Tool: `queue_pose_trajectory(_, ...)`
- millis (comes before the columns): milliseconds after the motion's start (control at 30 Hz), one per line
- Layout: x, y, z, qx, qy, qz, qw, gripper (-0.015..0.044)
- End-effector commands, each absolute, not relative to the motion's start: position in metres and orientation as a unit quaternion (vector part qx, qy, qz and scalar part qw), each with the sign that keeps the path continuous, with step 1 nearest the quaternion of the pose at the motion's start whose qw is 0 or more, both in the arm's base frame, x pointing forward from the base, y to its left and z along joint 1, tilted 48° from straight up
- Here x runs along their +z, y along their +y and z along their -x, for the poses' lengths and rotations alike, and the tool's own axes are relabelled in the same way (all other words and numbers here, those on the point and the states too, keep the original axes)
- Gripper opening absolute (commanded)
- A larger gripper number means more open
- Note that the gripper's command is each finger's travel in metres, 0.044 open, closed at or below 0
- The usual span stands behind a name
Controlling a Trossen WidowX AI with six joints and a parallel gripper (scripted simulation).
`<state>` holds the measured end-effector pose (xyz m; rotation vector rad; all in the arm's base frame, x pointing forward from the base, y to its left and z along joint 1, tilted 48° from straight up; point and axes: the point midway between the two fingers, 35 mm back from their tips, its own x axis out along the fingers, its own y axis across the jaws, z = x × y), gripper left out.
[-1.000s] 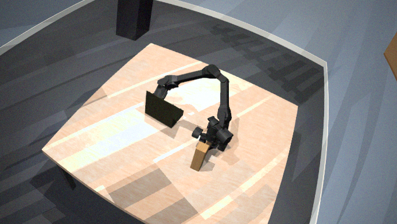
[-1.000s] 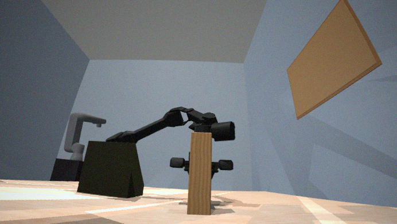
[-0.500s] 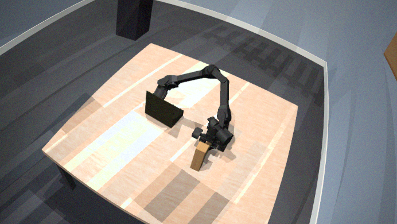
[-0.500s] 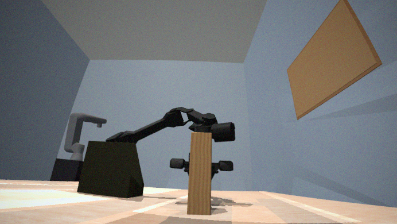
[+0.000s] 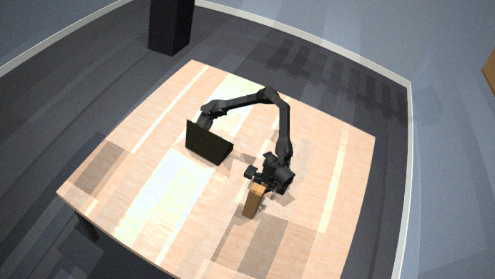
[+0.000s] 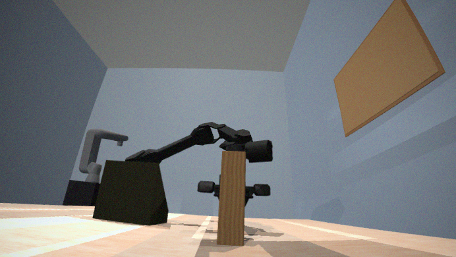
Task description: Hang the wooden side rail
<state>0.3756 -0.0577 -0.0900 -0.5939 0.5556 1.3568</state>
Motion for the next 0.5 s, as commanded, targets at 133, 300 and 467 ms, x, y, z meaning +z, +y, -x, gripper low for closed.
queue_pose_trajectory(133,-0.0918,-0.0606,-0.3759,0.605,0.253,0.267,0.706,0.0000)
queue_pose_trajectory(300,-0.0905,-0.0576,-0.3753,0.610,0.250,0.267,0.703,0.0053)
queue_pose_trajectory(467,-0.0905,-0.0576,-0.3753,0.610,0.250,0.267,0.703,0.0184)
